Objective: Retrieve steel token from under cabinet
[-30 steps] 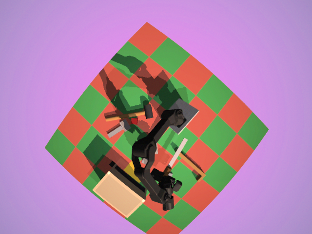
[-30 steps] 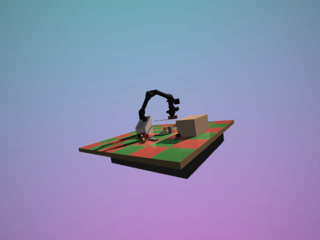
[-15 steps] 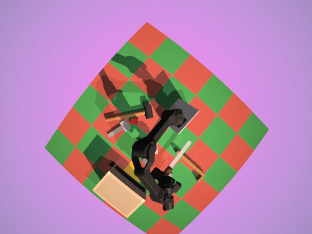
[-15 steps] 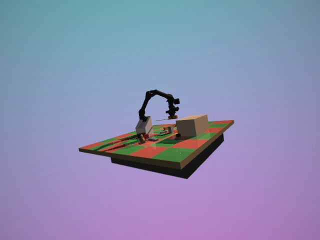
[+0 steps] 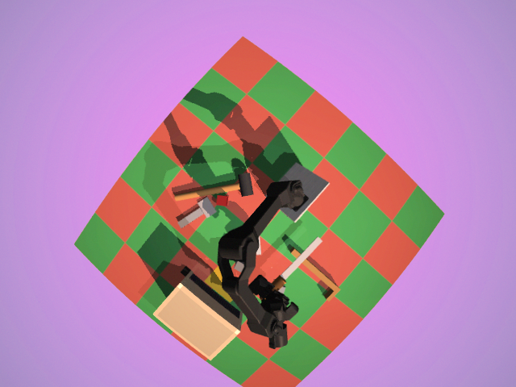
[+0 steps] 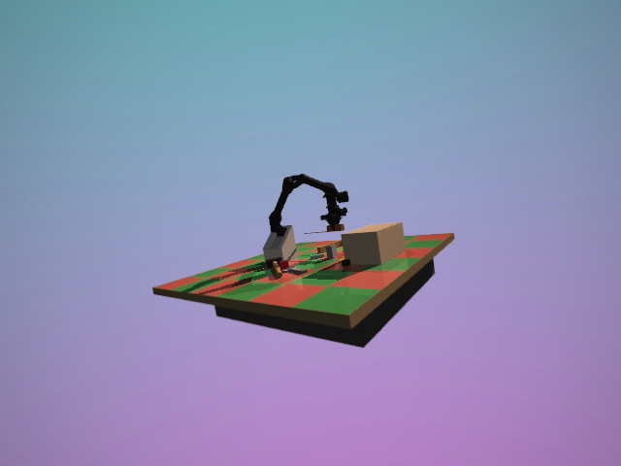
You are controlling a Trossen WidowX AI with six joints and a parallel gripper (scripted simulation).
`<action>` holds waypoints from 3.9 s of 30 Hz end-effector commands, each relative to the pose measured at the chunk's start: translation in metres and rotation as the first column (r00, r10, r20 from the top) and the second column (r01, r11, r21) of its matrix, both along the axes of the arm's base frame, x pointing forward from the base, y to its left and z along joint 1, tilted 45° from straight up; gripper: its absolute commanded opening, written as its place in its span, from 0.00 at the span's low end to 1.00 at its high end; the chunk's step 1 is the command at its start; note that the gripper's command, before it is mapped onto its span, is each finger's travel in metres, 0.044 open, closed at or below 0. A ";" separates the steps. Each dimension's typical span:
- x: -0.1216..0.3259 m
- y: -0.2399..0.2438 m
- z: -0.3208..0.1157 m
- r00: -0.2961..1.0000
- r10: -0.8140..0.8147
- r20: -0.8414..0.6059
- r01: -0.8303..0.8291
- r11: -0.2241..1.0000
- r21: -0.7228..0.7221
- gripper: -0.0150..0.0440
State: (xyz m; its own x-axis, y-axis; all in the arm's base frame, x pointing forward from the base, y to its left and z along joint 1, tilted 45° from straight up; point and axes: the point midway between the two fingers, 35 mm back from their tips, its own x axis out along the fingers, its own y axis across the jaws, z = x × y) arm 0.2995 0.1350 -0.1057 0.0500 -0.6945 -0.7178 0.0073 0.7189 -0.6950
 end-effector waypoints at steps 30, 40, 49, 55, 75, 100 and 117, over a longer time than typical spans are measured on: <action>0.000 0.001 0.001 0.965 -0.193 0.179 0.189 0.981 0.036 0.25; 0.000 0.001 0.001 0.941 -0.248 0.230 0.242 0.969 0.051 0.25; 0.000 0.001 0.001 0.915 -0.296 0.274 0.289 0.955 0.068 0.25; 0.000 0.001 0.001 0.895 -0.327 0.303 0.318 0.945 0.080 0.25; 0.000 0.001 0.001 0.814 -0.427 0.393 0.412 0.902 0.126 0.25; 0.000 0.001 0.002 0.686 -0.538 0.491 0.514 0.835 0.197 0.25; 0.000 0.001 0.002 0.583 -0.602 0.545 0.571 0.781 0.253 0.25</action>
